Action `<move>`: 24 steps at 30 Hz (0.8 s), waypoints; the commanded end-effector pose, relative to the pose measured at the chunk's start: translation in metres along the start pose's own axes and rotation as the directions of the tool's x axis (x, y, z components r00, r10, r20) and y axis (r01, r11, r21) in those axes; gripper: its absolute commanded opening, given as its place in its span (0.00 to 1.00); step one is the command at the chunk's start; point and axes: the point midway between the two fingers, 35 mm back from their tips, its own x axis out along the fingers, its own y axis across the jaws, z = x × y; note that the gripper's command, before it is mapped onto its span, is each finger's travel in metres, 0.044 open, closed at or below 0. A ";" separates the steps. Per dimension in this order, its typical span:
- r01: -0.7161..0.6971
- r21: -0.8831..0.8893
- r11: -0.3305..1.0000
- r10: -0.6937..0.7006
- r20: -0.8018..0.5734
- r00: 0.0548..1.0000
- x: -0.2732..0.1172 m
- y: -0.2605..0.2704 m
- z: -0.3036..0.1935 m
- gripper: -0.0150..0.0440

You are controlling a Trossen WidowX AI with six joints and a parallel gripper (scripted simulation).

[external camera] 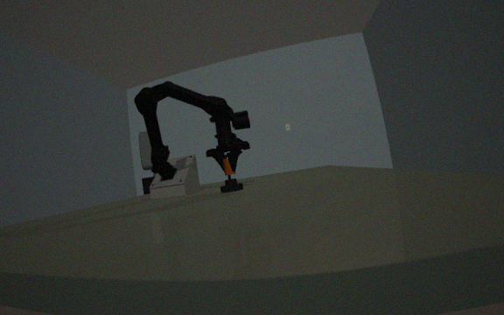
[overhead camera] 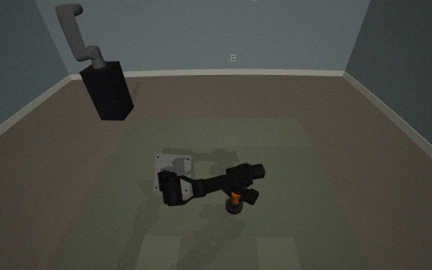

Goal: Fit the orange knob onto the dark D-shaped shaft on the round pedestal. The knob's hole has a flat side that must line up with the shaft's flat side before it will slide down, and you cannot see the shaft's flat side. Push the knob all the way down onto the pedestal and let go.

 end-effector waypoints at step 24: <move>0.004 -0.213 0.977 -0.004 0.000 1.000 -0.003 0.005 -0.001 0.25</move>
